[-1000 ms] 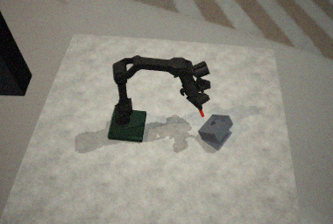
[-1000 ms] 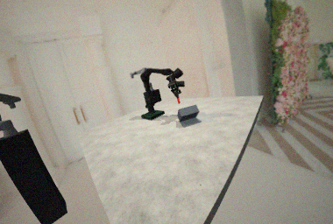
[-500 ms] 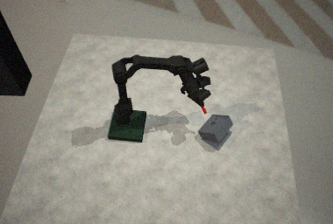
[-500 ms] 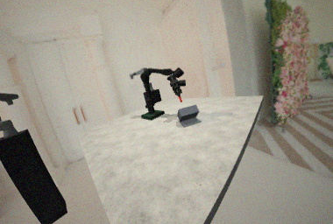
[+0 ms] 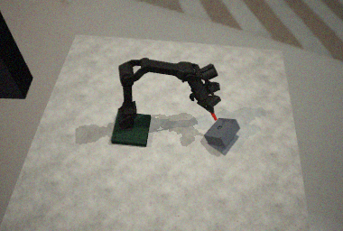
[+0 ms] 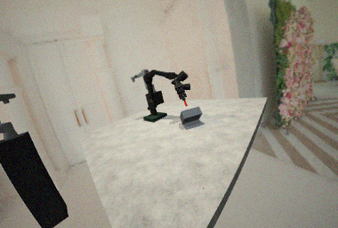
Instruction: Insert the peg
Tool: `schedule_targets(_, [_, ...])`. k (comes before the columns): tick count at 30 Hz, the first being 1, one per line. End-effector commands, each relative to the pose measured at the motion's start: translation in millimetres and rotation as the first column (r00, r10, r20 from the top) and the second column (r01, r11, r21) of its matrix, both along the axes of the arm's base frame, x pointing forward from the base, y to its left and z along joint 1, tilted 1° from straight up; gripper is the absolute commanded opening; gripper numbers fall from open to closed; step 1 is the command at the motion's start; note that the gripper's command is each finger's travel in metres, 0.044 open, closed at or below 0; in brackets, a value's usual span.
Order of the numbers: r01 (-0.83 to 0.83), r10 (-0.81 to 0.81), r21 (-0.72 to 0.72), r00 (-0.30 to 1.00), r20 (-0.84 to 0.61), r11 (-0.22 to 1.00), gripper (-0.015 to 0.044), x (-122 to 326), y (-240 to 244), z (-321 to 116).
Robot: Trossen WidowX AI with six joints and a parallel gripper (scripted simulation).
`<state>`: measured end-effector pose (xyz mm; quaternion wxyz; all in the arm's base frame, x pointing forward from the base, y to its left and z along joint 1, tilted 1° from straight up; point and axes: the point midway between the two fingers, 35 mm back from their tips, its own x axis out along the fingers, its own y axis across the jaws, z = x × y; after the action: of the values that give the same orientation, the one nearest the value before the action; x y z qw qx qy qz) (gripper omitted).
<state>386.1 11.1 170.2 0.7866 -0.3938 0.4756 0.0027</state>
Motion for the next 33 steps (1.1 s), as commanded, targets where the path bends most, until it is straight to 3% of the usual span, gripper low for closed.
schedule_targets(1, [-0.011, 0.011, -0.014, 1.000, -0.015, 1.000, 0.0000, 4.5, -2.4, -13.3])
schedule_targets(33, [-0.007, 0.007, -0.012, 1.000, -0.004, 1.000, 0.0000, 17.2, -9.7, -26.8])
